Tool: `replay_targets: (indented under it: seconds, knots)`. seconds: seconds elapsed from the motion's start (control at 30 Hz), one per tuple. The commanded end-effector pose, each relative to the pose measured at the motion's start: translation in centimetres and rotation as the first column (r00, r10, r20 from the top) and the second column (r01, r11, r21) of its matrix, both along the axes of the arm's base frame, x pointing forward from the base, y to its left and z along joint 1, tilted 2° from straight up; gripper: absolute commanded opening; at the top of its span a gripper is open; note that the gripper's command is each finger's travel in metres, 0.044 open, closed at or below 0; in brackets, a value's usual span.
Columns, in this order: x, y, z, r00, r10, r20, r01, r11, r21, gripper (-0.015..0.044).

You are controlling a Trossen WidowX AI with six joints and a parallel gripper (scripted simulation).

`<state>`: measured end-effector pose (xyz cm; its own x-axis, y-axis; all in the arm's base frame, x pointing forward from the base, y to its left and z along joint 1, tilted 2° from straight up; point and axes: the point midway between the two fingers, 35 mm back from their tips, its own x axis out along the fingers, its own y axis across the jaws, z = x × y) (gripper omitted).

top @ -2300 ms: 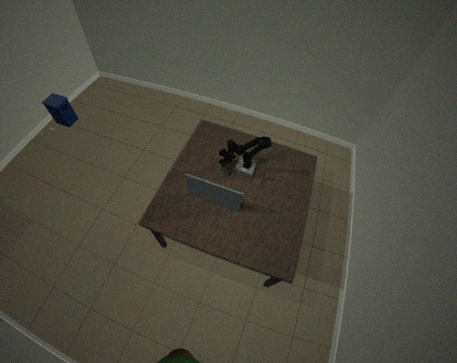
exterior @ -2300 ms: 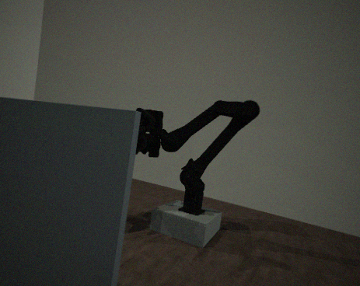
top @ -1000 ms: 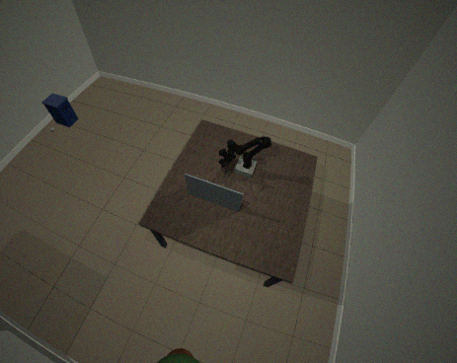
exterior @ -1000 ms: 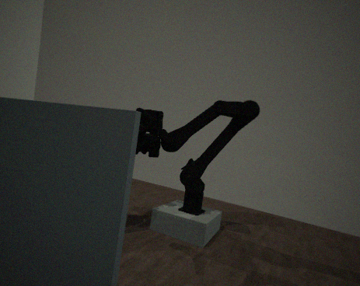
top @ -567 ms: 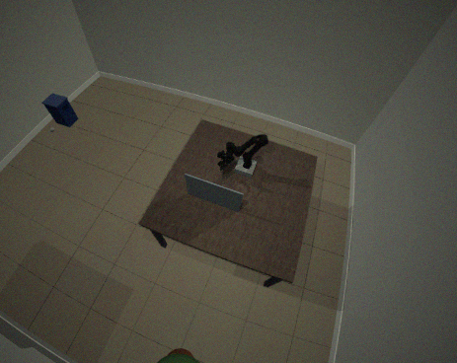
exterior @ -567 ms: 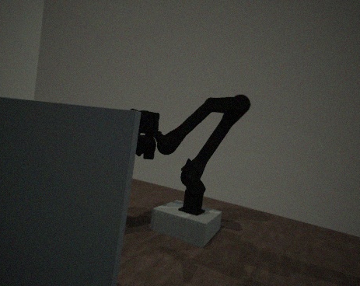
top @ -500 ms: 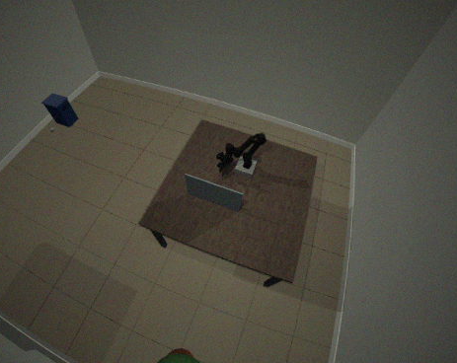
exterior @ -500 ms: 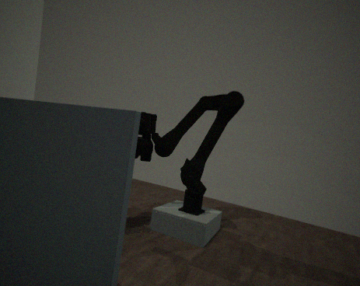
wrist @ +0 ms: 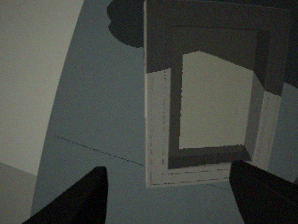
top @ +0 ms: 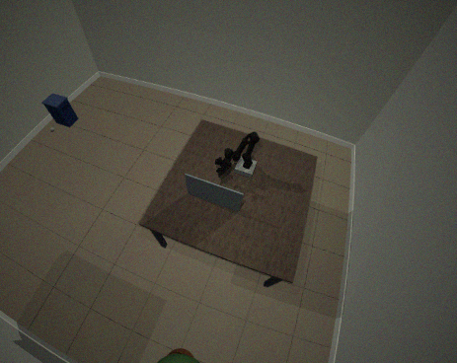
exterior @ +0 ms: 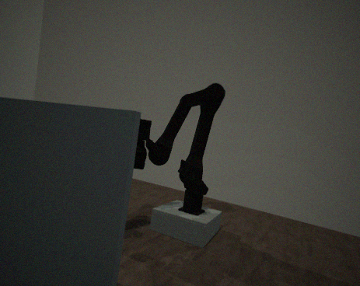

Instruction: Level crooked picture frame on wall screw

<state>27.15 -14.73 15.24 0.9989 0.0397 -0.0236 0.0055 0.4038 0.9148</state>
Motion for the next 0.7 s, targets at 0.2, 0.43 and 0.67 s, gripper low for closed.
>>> replay_targets:
  seconds: [0.2,0.43,0.67]
  knots:
    - [0.2,-0.1,-0.2,1.0,-0.006,-0.003,0.006,1.0,0.012,0.026]
    - [6.4,-0.1,-0.1,1.0,-0.006,0.003,0.006,1.0,0.012,0.026]
    - [8.0,0.3,-0.2,1.0,-0.006,0.005,0.006,1.0,0.012,0.026]
